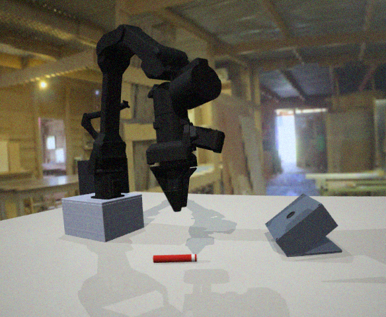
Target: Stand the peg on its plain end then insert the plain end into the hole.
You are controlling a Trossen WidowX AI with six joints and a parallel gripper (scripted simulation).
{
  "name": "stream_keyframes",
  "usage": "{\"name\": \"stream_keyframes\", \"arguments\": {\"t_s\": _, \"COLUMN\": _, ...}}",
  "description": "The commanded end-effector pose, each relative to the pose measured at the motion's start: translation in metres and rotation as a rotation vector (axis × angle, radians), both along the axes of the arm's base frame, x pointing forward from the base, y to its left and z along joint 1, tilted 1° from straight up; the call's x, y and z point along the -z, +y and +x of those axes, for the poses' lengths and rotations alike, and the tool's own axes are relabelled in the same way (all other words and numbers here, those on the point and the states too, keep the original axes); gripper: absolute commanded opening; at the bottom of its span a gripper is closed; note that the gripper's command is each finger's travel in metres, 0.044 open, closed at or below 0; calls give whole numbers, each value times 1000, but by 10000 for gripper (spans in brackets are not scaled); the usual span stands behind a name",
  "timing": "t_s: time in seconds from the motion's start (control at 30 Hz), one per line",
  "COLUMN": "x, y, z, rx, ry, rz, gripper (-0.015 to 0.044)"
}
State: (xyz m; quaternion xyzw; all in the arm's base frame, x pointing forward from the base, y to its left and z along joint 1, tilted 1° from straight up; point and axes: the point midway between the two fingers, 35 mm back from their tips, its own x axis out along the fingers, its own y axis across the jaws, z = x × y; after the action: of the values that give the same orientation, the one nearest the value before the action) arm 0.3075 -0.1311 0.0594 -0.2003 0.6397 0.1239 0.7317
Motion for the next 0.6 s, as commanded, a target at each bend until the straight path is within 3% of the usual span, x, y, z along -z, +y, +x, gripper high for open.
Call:
{"name": "stream_keyframes", "arguments": {"t_s": 0.0, "x": 26, "y": 35, "z": -7, "rx": -40, "ry": 98, "rz": 69, "gripper": 440}}
{"name": "stream_keyframes", "arguments": {"t_s": 0.57, "x": 47, "y": 40, "z": -7, "rx": -46, "ry": 115, "rz": 79, "gripper": 440}}
